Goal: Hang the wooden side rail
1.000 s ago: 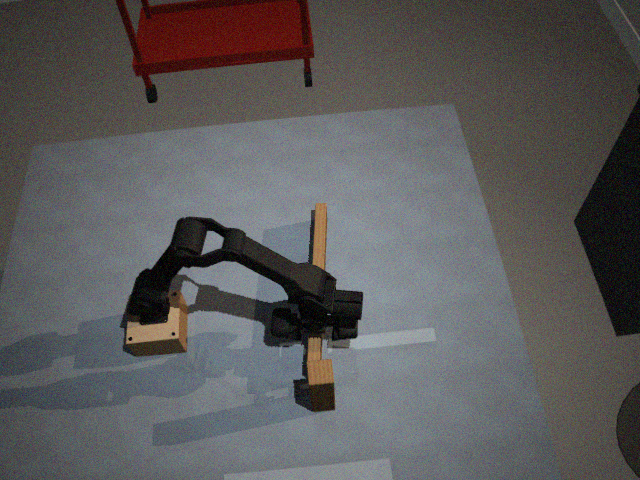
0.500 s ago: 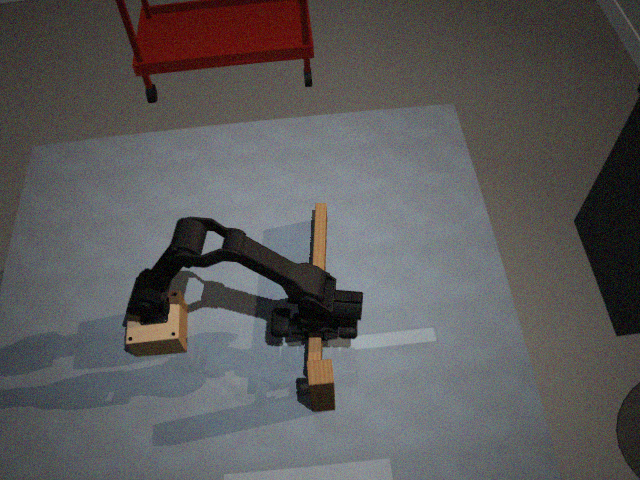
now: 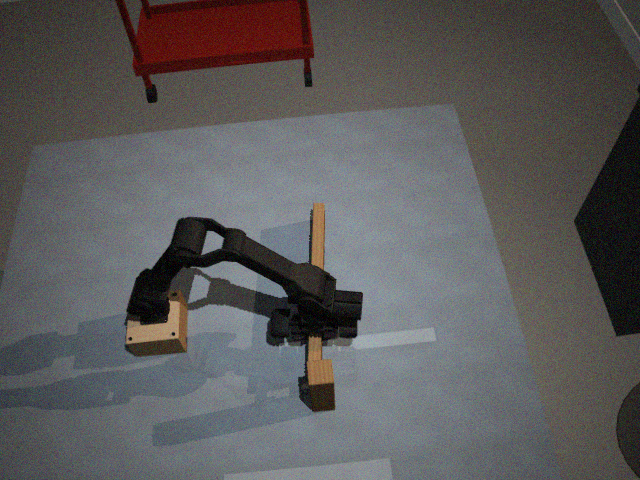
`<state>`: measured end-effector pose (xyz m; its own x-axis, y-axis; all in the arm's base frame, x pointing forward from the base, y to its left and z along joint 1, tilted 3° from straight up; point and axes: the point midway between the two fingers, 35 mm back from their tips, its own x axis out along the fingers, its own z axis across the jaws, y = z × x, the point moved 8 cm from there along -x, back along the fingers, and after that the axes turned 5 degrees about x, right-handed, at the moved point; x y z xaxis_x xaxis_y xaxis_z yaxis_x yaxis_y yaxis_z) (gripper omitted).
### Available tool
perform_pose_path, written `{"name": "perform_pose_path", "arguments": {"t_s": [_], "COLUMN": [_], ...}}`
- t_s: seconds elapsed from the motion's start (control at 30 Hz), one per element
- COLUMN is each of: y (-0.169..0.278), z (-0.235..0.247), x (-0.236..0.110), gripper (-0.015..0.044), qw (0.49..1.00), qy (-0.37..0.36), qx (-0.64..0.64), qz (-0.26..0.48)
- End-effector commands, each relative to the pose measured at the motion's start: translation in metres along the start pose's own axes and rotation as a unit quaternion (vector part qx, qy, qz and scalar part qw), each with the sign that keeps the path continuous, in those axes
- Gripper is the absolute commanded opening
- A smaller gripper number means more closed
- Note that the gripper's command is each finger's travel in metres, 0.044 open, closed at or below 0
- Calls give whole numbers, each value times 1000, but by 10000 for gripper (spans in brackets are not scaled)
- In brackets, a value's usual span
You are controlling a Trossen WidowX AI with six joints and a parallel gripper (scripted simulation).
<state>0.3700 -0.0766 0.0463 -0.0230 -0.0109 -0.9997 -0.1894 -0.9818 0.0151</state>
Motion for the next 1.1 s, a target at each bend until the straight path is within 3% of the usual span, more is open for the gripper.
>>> {"name": "perform_pose_path", "arguments": {"t_s": [0.0,1.07], "y": [-1,-1], "z": [1,-3], "x": [0,-1], "gripper": [0,0], "qw": [1000,998], "qy": [-1,-3], "qx": [-24,-55], "qz": [-2,0]}}
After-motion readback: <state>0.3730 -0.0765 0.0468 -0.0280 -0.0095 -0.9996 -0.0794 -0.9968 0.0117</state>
